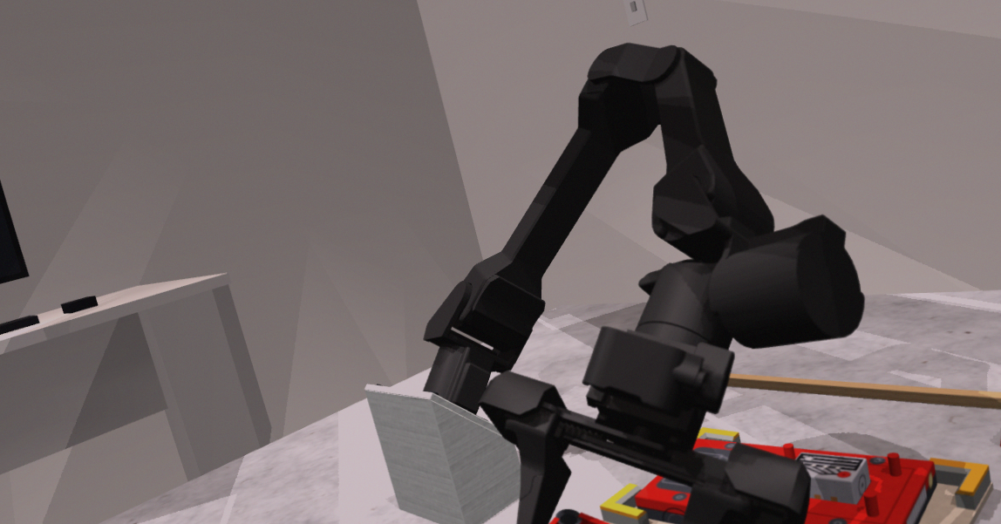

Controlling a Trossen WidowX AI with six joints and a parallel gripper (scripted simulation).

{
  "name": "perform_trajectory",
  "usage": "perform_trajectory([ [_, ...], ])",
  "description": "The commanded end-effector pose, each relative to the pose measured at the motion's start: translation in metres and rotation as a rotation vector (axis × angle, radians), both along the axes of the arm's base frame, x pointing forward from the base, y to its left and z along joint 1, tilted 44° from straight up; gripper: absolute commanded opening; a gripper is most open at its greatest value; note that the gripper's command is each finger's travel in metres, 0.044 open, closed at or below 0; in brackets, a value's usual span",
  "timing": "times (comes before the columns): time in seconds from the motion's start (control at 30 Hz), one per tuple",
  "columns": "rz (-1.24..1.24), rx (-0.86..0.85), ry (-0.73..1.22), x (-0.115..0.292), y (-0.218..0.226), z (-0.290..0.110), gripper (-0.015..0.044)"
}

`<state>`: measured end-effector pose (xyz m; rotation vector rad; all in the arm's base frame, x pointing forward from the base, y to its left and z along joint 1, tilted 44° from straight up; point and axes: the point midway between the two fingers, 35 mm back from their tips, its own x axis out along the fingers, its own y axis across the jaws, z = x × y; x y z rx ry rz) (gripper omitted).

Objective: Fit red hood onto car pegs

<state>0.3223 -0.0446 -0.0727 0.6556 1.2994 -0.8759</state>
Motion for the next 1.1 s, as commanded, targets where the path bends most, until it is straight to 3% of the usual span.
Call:
perform_trajectory([
  [0.0,0.076,-0.004,0.008,0.0009,-0.0002,0.001,0.0],
  [1.07,0.834,-0.037,0.146,0.0008,0.0,0.0006,0.0],
])
